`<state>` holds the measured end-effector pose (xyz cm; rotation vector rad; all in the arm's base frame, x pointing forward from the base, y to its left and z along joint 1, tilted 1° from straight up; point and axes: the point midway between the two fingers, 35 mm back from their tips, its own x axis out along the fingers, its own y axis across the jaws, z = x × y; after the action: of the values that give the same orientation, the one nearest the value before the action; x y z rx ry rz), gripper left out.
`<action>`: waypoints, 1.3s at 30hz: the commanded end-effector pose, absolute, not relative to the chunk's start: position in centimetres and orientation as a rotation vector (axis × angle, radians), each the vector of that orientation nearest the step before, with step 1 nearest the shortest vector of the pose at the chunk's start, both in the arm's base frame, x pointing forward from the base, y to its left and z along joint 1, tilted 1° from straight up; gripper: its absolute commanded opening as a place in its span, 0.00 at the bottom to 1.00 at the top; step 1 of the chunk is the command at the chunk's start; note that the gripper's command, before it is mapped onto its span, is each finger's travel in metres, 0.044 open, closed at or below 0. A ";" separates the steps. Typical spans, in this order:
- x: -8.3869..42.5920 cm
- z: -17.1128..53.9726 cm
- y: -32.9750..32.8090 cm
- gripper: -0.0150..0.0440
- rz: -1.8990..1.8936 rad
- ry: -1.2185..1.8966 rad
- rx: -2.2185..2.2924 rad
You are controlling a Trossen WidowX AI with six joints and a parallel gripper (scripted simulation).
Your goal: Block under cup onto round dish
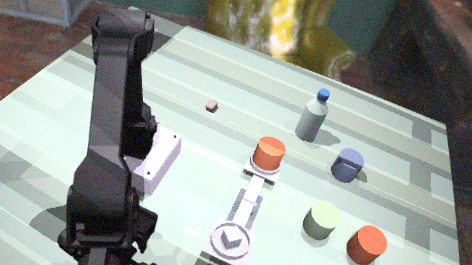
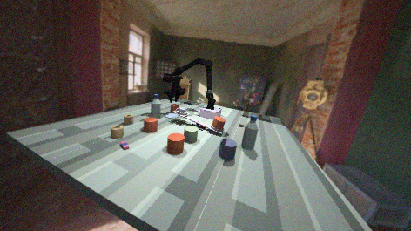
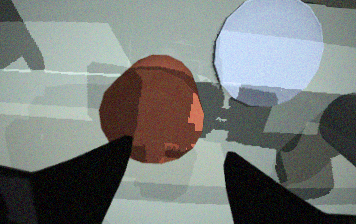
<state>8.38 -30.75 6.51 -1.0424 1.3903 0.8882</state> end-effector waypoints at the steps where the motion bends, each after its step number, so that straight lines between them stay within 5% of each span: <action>1: 9.2 6.7 -30.6 0.69 0.822 1.418 -0.978; 39: 20.6 9.5 -24.3 0.69 -0.151 1.522 0.059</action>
<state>19.91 -24.78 9.25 0.0041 1.5240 -0.0944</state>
